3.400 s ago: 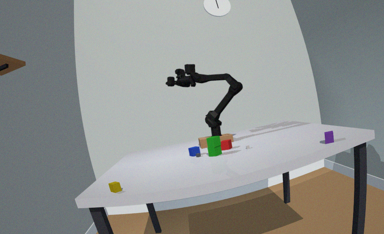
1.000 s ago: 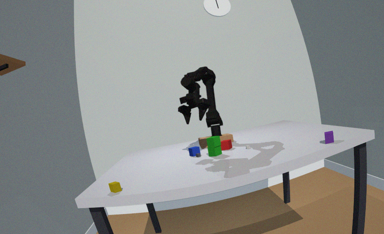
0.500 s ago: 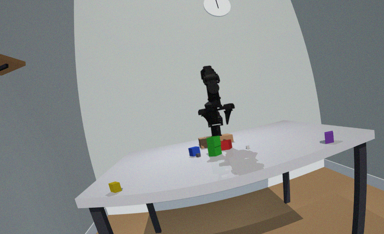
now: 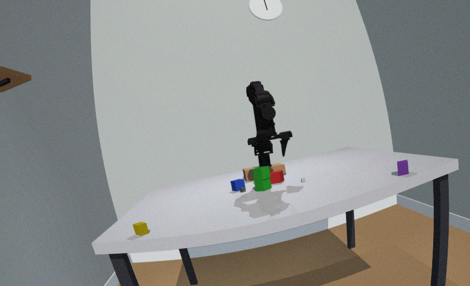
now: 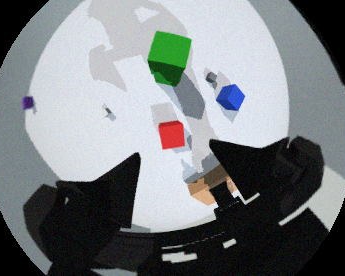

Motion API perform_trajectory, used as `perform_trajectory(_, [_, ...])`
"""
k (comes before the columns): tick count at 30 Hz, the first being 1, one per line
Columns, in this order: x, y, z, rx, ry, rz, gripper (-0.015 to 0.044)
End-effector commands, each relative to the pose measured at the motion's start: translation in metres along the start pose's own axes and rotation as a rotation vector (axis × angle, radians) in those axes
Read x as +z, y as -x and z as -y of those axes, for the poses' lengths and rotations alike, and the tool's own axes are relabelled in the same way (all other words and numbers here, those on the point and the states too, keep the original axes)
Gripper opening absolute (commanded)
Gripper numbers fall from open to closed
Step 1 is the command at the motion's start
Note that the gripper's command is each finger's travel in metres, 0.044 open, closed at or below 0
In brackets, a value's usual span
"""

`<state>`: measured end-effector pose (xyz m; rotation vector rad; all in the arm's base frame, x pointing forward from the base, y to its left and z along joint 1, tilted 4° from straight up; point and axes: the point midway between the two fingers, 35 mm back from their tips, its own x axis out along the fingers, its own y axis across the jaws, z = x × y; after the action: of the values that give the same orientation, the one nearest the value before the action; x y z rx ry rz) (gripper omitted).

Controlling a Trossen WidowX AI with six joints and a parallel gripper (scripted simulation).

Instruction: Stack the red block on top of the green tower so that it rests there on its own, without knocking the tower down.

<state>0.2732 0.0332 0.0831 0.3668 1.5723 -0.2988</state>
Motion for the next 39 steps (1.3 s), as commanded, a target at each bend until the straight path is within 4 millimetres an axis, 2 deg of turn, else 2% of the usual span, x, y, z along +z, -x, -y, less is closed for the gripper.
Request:
perform_trajectory(1, [-0.004, -0.028, 0.001, -0.004, -0.005, -0.019, 0.044])
perform_trajectory(4, [-0.006, -0.043, 0.003, -0.004, -0.005, -0.019, 0.044])
perform_trajectory(13, [-0.007, -0.048, 0.003, -0.004, -0.005, -0.019, 0.044])
perform_trajectory(39, [-0.008, -0.091, 0.003, -0.004, -0.005, -0.02, 0.044])
